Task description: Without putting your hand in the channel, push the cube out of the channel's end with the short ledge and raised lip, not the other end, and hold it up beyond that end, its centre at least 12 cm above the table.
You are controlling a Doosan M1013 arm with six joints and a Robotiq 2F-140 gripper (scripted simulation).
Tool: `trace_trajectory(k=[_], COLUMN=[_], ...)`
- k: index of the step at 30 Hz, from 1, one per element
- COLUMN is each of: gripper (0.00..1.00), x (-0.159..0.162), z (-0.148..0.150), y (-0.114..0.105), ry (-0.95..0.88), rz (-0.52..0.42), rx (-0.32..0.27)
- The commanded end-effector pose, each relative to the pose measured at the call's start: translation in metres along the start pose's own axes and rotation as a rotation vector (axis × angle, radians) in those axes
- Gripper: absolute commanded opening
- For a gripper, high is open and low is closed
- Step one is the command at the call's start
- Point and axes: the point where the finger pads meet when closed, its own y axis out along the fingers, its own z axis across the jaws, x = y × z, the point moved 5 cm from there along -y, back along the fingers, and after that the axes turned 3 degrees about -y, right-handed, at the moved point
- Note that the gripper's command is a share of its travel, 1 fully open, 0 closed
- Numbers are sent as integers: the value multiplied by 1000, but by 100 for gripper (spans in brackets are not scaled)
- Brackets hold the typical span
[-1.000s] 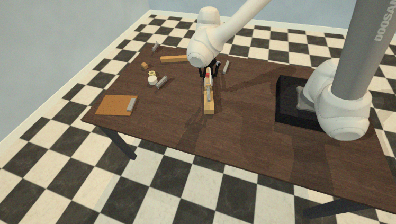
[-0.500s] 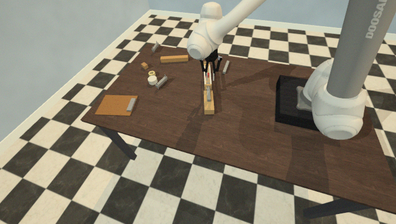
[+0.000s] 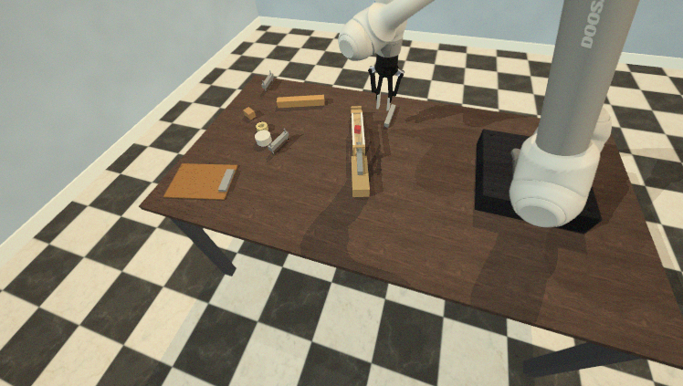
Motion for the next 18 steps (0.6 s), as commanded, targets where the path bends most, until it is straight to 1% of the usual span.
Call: trace_trajectory(k=[1,3,18], gripper=[23,23,23], x=[-68,-92,-92], z=[16,21,21], y=[0,0,0], ry=[7,7,7], rz=[-2,-2,-2], rx=[-1,-1,-1])
